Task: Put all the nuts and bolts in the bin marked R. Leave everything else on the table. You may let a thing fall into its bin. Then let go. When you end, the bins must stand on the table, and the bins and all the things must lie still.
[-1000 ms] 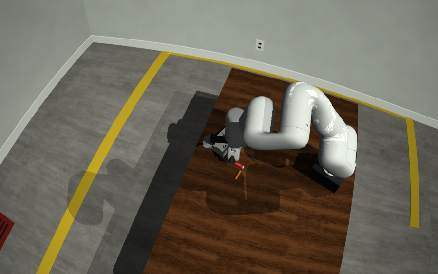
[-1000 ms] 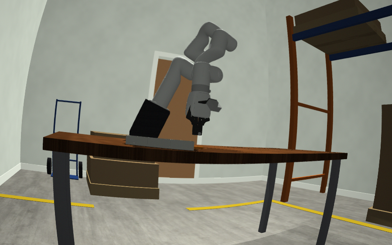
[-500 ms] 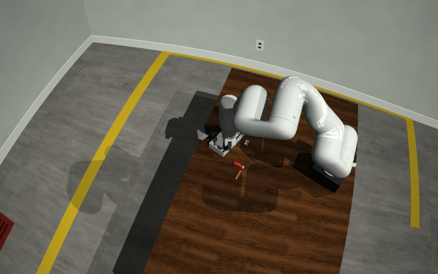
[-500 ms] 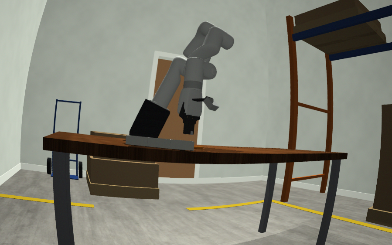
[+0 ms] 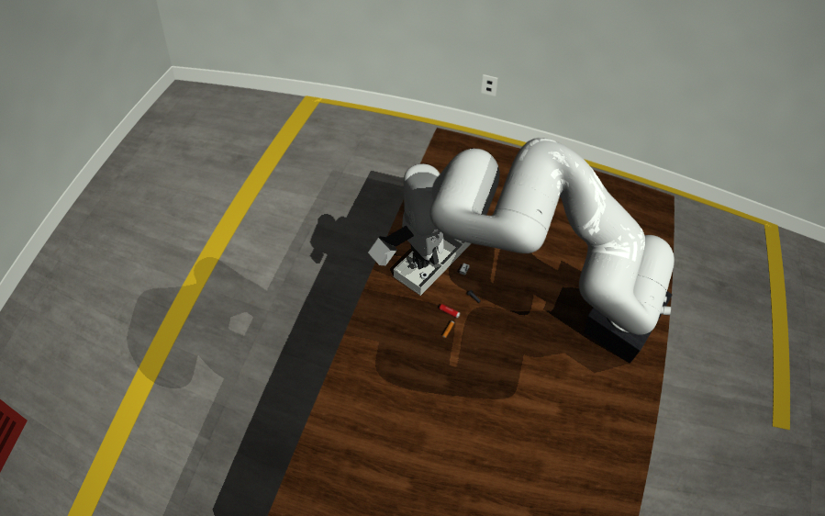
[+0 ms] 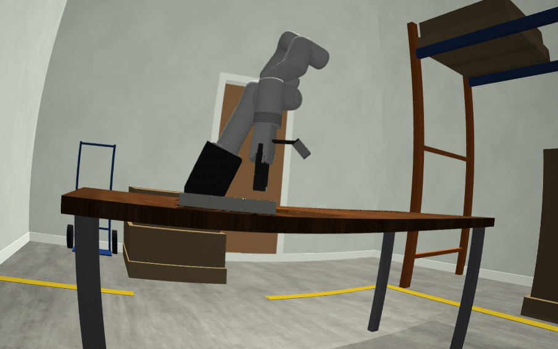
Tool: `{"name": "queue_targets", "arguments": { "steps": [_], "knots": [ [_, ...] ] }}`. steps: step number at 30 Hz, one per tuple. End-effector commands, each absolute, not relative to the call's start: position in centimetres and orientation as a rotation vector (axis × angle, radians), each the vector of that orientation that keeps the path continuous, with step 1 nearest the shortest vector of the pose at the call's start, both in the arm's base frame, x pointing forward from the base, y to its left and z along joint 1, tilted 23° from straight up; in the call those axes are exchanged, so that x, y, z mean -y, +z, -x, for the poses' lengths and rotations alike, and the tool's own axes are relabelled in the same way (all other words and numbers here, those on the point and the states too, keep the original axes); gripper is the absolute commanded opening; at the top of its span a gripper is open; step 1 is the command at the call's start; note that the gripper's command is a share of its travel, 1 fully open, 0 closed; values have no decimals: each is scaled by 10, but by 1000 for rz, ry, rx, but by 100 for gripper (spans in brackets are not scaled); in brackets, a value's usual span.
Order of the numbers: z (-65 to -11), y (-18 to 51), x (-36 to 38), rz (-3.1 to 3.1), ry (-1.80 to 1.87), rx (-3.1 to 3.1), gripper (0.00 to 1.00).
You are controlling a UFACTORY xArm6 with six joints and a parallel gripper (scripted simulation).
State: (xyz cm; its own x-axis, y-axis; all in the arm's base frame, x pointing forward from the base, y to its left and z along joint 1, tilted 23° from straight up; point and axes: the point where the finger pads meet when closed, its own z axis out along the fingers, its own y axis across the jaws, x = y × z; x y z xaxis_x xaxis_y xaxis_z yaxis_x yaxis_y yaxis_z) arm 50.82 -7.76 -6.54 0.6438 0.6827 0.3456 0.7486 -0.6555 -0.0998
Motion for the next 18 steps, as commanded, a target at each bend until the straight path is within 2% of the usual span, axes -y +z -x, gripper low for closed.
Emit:
{"name": "queue_targets", "arguments": {
  "steps": [1, 18],
  "knots": [
    [-510, -64, 79, 2543, -463, 1371, 0],
    [-510, -64, 79, 2471, -495, 1513, 0]
  ]
}}
